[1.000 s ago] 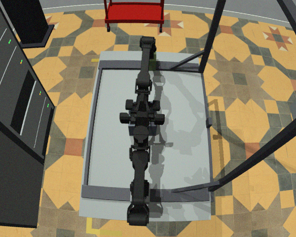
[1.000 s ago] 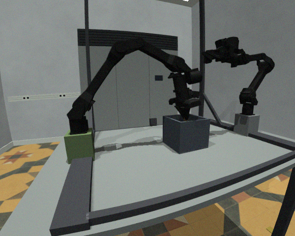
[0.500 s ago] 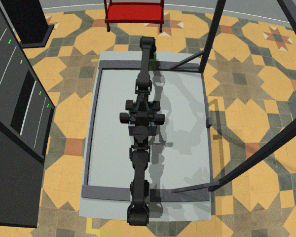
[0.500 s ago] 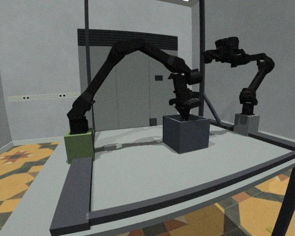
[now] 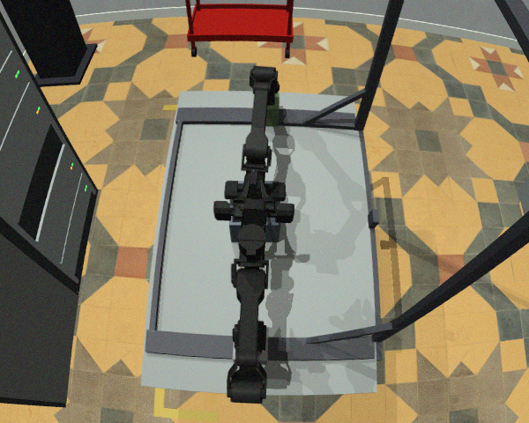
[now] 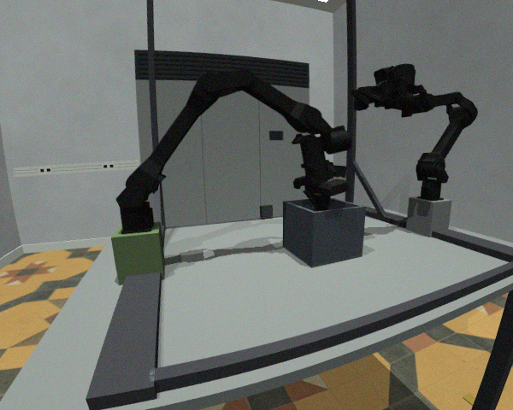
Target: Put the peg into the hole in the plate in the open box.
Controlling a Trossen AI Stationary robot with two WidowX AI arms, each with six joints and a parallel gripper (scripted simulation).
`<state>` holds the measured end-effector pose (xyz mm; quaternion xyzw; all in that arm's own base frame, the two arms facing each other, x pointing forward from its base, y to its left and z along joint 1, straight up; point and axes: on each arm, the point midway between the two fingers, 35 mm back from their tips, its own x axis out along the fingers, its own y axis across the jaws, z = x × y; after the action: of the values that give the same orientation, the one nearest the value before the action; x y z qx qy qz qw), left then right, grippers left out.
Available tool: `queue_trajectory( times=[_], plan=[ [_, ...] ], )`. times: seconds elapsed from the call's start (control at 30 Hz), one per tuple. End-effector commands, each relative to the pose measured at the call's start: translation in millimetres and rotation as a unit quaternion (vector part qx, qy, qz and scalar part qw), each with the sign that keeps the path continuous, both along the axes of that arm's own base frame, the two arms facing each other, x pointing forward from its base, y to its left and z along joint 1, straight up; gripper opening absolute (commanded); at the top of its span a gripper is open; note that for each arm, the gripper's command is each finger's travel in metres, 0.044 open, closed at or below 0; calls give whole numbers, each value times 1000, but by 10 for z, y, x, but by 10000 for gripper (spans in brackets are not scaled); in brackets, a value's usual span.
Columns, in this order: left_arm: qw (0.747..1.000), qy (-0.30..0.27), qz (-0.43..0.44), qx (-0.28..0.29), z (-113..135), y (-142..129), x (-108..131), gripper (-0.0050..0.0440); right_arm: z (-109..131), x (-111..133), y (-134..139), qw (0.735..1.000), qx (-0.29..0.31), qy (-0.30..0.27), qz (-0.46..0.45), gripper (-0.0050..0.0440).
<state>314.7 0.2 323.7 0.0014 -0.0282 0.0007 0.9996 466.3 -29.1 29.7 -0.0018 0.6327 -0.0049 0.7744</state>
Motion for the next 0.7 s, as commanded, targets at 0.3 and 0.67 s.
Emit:
queue_trajectory(
  times=[0.3, 0.67],
  plan=[
    [1000, -12, -1, -3, 96, 2, -18, 126, -93, 27, -13, 1000, 1, -5, 0, -50],
    [1000, -12, -1, -3, 96, 2, -18, 126, -298, 9, -12, 1000, 1, -2, 0, -50]
  ],
)
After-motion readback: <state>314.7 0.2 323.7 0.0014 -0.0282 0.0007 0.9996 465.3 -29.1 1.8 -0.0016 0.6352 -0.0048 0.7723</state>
